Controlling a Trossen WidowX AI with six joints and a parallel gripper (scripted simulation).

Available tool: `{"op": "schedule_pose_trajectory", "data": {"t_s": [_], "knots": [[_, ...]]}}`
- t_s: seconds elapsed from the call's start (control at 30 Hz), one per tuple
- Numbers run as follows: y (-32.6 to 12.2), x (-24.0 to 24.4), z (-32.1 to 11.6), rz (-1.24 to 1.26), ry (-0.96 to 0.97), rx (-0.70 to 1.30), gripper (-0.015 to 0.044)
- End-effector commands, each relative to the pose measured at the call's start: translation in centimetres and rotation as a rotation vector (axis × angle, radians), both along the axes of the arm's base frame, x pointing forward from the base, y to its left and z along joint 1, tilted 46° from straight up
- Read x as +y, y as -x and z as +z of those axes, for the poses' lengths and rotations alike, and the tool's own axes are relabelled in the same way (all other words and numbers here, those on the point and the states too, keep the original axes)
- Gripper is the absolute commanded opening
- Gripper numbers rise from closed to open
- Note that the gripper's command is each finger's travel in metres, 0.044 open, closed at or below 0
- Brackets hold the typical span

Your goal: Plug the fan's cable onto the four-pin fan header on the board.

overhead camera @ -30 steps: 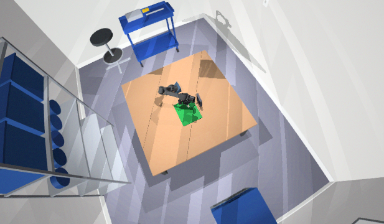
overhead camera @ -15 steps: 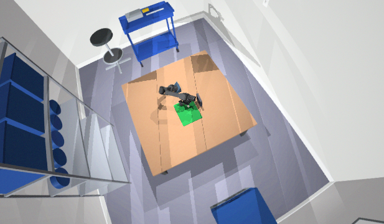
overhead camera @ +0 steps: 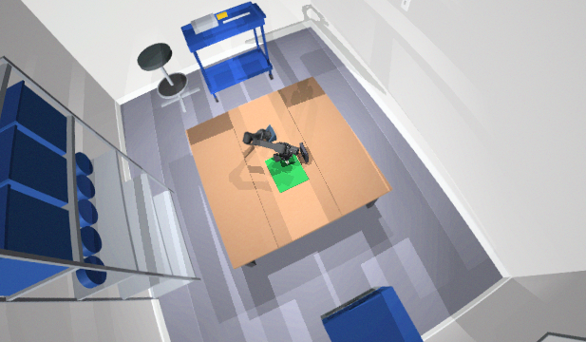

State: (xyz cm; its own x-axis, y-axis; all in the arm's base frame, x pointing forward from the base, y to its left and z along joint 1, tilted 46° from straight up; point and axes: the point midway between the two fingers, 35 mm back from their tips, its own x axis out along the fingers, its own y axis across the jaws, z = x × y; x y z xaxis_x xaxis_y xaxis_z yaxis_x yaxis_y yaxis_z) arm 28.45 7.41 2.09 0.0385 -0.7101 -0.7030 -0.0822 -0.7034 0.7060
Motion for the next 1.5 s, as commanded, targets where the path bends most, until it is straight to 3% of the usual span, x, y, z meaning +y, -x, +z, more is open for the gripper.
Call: {"op": "schedule_pose_trajectory", "data": {"t_s": [0.0, 1.47], "knots": [[-0.3, 0.1, 0.1, 0.000, -0.004, -0.002, 0.0000], [-0.4, -1.6, -1.3, -0.004, -0.003, -0.007, 0.0000]]}}
